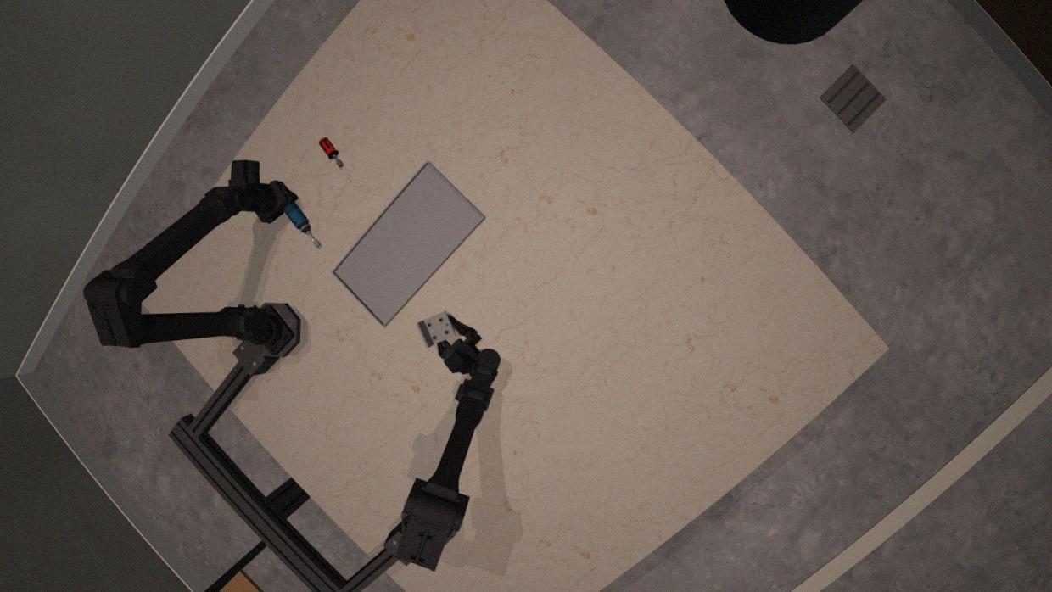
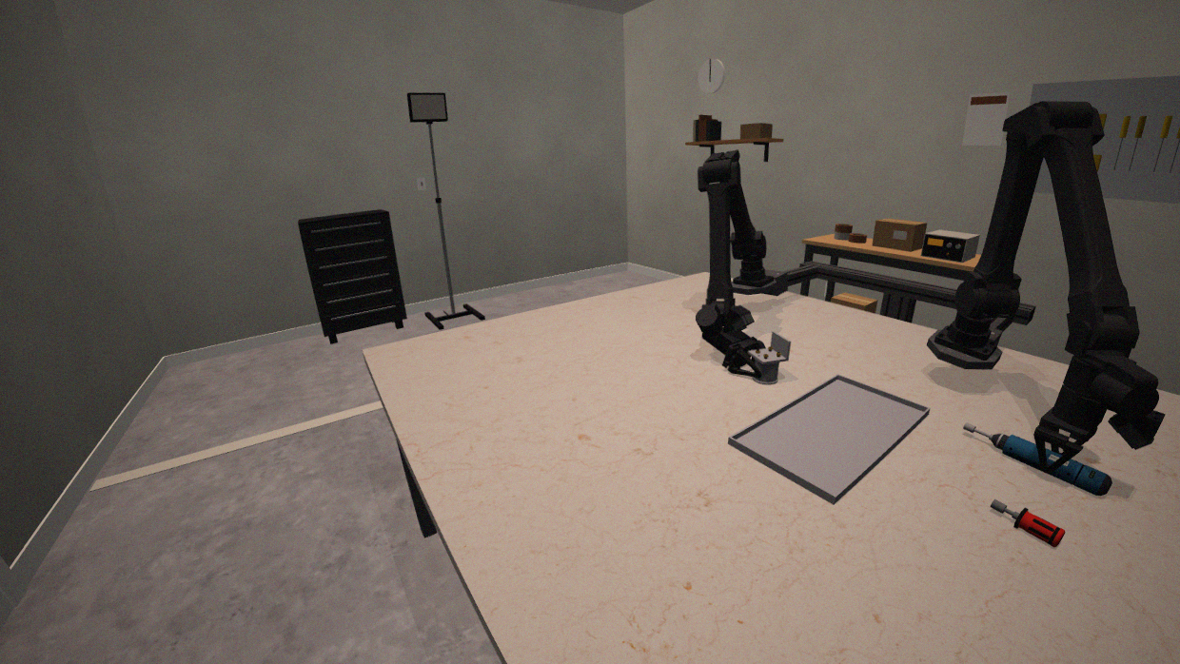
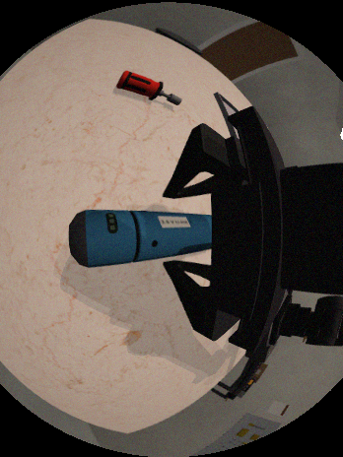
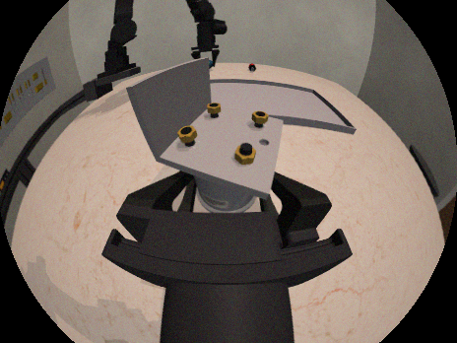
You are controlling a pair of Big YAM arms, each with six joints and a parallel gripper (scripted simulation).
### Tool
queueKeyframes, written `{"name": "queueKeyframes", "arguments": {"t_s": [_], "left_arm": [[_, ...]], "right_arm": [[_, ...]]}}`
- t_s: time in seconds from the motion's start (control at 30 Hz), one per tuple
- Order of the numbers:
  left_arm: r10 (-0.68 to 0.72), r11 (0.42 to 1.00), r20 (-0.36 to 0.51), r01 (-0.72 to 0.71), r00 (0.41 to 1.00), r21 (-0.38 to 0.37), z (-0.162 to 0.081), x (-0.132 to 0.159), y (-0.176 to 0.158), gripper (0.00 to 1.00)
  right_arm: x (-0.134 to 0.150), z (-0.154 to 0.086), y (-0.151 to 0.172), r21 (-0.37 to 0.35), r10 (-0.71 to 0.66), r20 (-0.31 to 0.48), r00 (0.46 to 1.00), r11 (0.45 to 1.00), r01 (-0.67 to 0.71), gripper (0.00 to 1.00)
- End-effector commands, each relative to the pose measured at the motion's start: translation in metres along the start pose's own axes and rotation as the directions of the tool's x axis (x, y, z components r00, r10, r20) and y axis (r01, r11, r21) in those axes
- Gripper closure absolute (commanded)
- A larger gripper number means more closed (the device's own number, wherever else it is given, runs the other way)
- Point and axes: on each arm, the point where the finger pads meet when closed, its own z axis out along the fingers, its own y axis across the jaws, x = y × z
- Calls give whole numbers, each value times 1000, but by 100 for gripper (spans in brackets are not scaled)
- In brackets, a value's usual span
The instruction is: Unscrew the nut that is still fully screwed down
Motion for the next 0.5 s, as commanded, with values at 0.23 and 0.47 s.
{"name": "queueKeyframes", "arguments": {"t_s": [0.23,0.47], "left_arm": [[15,1000,-13,-15,1000,-11,8,6,1,35],[6,1000,-14,-6,1000,-12,8,6,2,35]], "right_arm": [[-8,2,-7,9,-22,11,1000,1000,22,41],[-8,2,-7,9,-22,11,1000,1000,22,41]]}}
